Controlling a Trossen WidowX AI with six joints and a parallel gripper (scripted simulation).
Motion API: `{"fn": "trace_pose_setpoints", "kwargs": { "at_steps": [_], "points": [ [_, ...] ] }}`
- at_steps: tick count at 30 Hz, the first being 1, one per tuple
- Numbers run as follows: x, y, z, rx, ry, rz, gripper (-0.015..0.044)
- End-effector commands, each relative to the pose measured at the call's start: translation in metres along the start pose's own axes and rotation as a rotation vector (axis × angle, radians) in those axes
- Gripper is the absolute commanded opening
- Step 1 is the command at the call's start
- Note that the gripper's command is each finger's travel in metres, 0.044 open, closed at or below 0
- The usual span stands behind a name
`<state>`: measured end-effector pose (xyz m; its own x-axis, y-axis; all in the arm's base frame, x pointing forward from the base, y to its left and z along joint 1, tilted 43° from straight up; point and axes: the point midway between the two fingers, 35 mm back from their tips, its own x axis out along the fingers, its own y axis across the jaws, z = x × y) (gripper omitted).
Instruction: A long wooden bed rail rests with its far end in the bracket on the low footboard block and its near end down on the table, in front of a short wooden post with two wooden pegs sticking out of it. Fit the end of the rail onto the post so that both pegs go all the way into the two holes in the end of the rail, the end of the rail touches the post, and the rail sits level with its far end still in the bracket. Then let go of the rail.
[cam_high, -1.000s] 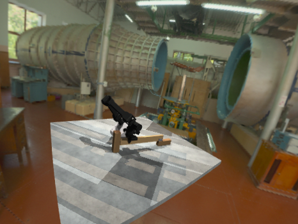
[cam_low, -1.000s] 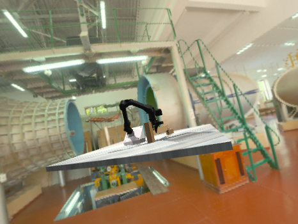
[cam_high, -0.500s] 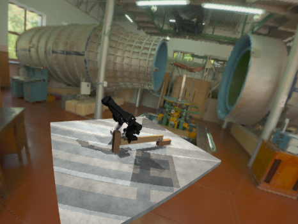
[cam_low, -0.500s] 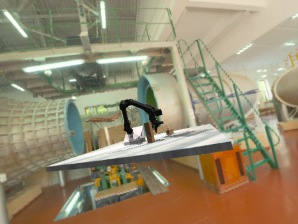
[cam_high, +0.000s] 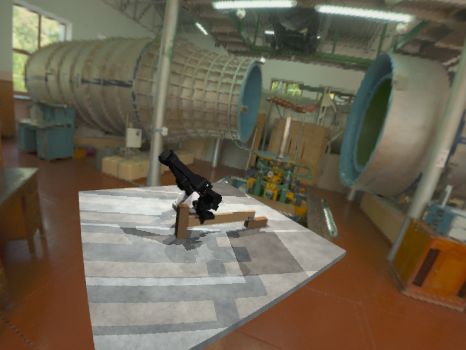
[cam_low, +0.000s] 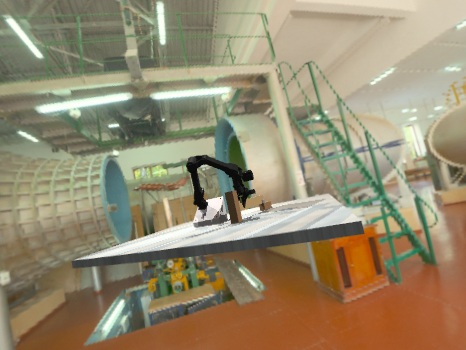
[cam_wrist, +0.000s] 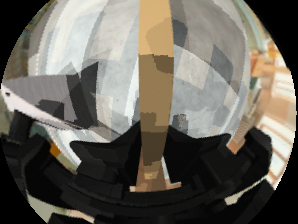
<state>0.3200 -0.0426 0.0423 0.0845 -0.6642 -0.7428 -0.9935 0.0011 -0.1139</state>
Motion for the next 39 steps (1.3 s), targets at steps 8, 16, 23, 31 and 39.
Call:
{"fn": "trace_pose_setpoints", "kwargs": {
  "at_steps": [8, 16, 23, 31, 39],
  "points": [
    [-0.0026, -0.0008, -0.0052, -0.002, 0.007, -0.007, 0.0000],
    [-0.0022, -0.0008, -0.0075, -0.002, 0.007, -0.007, 0.0000],
    [-0.0019, -0.0008, -0.0097, -0.002, 0.007, -0.007, 0.0000],
    [-0.0015, -0.0008, -0.0120, -0.002, 0.007, -0.007, 0.0000],
    [-0.0001, -0.0002, -0.0084, -0.001, 0.002, -0.002, 0.0157]
  ]
}}
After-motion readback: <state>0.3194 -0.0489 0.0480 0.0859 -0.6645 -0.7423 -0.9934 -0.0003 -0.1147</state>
